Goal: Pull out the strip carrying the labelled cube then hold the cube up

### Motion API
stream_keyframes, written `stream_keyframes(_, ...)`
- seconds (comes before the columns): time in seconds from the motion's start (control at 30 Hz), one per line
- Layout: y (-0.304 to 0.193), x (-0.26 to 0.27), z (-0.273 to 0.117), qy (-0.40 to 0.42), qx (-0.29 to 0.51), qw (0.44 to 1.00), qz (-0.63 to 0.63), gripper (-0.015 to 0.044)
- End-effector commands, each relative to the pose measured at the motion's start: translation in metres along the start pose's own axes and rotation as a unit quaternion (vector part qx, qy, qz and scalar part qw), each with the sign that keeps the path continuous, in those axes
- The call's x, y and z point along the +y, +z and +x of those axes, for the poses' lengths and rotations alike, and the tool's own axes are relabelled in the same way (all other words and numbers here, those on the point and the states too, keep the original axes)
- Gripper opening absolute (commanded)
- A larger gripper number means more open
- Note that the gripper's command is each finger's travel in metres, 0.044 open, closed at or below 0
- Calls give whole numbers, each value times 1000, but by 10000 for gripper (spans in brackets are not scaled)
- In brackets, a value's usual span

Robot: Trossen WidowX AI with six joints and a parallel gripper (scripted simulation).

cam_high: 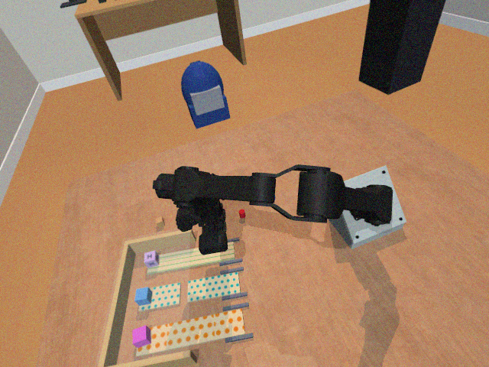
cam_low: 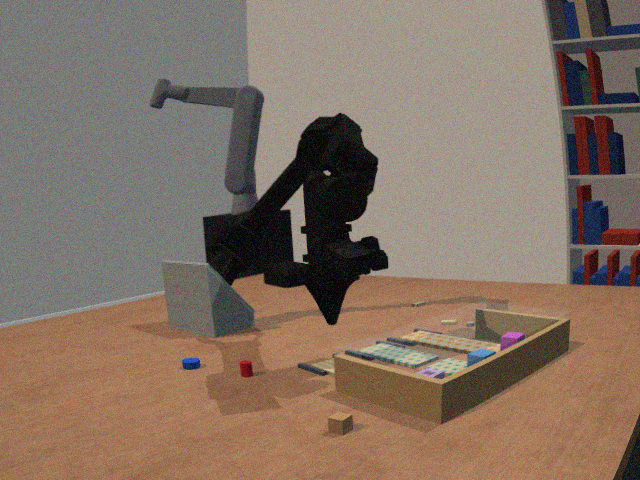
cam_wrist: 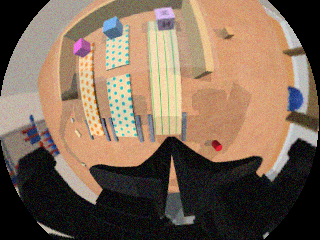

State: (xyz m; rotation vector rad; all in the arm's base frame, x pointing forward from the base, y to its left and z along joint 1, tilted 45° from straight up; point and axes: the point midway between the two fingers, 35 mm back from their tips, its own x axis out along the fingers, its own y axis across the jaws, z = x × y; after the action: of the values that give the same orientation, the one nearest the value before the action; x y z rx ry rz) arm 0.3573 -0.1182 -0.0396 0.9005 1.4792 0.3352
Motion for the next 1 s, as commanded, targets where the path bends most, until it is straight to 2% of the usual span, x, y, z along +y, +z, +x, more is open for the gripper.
stream_keyframes(0.0, 3, 1, 0, -3, -3, 1000, -6, 0)
stream_keyframes(0.97, 2, 2, 49, -2, -3, 1000, -6, 0)
